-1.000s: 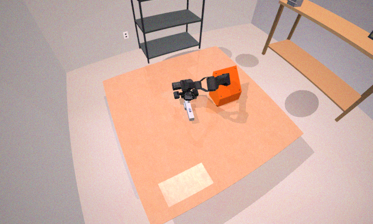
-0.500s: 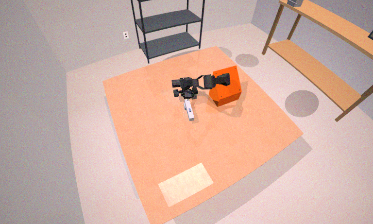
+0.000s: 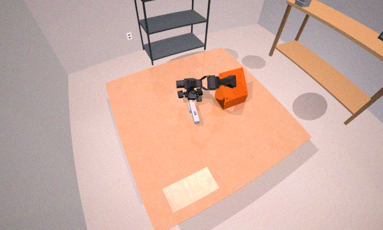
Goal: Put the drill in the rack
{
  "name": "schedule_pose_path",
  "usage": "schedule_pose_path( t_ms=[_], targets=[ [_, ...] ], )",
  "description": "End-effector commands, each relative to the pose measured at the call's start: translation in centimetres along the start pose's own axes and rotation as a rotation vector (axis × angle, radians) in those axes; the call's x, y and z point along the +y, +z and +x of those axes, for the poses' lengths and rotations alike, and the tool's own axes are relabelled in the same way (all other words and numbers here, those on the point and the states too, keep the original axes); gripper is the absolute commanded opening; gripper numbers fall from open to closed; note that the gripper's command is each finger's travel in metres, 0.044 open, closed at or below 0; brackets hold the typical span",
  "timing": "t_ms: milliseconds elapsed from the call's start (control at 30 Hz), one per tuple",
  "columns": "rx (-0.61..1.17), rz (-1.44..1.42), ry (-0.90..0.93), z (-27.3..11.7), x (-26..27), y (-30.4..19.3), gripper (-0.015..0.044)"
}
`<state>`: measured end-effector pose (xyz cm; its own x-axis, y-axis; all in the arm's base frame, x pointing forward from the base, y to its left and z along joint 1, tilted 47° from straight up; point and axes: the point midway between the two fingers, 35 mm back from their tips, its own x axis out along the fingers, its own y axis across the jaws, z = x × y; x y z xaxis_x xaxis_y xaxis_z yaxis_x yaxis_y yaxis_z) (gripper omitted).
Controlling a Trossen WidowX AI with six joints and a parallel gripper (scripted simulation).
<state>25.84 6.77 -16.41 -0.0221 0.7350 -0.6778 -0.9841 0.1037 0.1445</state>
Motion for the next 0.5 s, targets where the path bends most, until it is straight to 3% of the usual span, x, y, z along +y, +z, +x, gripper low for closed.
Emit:
schedule_pose_path(
  t_ms=[0, 333, 467],
  targets=[
    [-0.001, 0.000, -0.001, -0.03, -0.02, 0.09, 0.0157],
    [0.001, 0.004, -0.002, 0.17, 0.07, 0.39, 0.0420],
    [0.001, 0.004, -0.002, 0.30, 0.11, 0.55, 0.0440]
  ],
)
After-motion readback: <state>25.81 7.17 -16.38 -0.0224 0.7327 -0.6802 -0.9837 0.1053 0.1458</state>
